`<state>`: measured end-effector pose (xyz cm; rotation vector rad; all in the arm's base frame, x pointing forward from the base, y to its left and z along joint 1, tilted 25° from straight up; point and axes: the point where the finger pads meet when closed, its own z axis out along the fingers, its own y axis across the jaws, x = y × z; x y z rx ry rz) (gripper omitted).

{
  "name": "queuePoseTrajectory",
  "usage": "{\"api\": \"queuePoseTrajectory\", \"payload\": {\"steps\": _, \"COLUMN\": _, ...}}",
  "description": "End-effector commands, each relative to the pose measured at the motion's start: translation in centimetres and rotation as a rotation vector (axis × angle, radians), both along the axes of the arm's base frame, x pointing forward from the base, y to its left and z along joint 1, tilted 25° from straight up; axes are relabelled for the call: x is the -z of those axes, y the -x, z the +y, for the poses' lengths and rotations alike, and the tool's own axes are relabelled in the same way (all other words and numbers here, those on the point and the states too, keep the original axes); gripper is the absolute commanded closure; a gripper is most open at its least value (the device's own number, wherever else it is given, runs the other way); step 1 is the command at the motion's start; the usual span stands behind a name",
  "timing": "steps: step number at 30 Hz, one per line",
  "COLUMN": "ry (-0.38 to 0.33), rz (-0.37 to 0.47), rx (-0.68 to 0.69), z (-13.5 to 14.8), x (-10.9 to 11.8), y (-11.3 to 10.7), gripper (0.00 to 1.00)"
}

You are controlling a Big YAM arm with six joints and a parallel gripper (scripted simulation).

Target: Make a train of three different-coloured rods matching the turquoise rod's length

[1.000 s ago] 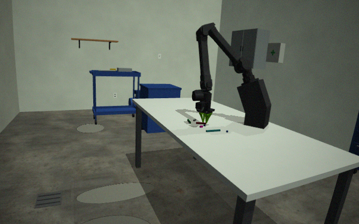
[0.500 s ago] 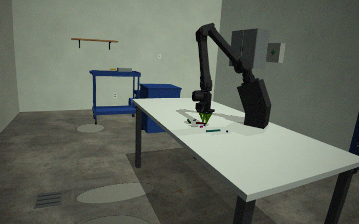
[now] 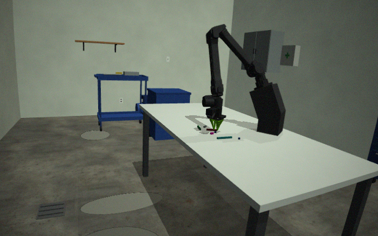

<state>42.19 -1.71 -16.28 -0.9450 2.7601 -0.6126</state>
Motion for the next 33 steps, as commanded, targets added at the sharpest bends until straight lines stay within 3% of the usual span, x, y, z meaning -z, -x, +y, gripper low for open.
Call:
{"api": "queuePoseTrajectory", "payload": {"steps": 1, "ry": -0.004, "rz": -0.01, "rx": 0.002, "z": -0.3, "x": 0.28, "y": -0.4, "gripper": 0.77}}
{"api": "queuePoseTrajectory", "payload": {"steps": 33, "ry": -0.005, "rz": -0.021, "rx": 0.004, "z": -0.66, "x": -0.27, "y": -0.3, "gripper": 0.77}}
